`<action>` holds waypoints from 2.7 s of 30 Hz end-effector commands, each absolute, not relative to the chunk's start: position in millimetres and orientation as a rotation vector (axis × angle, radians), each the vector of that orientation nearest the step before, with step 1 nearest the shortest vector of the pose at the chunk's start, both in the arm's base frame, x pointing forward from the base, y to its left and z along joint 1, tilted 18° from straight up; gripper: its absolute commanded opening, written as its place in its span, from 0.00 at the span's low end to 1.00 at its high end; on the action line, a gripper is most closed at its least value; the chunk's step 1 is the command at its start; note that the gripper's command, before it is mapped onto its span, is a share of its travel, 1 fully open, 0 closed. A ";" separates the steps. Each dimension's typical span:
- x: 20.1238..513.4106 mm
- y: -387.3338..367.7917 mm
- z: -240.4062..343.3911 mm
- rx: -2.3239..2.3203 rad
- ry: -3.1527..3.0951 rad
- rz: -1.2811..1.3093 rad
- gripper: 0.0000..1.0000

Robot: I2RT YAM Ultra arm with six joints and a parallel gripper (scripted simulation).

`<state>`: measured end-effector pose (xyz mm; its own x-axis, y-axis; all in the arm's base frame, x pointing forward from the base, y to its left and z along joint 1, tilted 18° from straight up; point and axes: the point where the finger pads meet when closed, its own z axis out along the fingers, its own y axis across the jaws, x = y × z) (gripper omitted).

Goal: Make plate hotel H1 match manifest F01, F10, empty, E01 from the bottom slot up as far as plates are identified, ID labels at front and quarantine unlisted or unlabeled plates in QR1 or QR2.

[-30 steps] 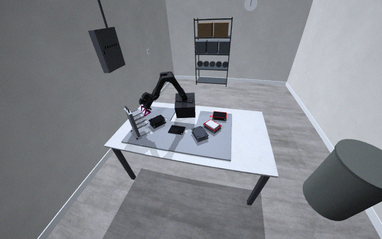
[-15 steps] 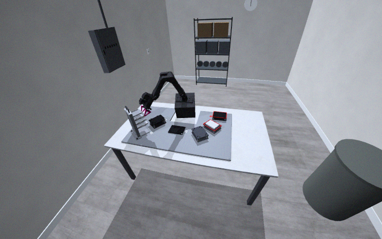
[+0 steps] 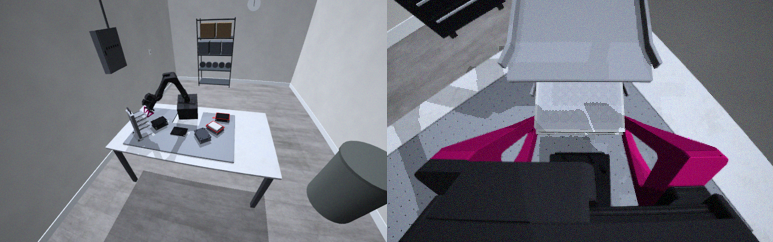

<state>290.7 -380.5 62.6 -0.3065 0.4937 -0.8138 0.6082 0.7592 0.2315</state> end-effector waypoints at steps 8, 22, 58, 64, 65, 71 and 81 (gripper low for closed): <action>281.0 -375.0 66.1 0.829 1.957 -0.156 0.86; 269.2 -364.6 62.8 0.829 1.958 -0.156 0.86; 237.7 -336.8 54.1 0.829 1.959 -0.155 0.86; 231.8 -331.6 52.5 0.830 1.959 -0.155 0.86; 231.8 -331.6 52.5 0.830 1.959 -0.155 0.86; 226.9 -327.3 51.2 0.830 1.959 -0.155 0.86; 217.1 -318.6 48.5 0.830 1.960 -0.155 0.86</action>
<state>218.2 -316.4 41.4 -0.3100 0.5037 -0.8064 0.6130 0.7542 0.2354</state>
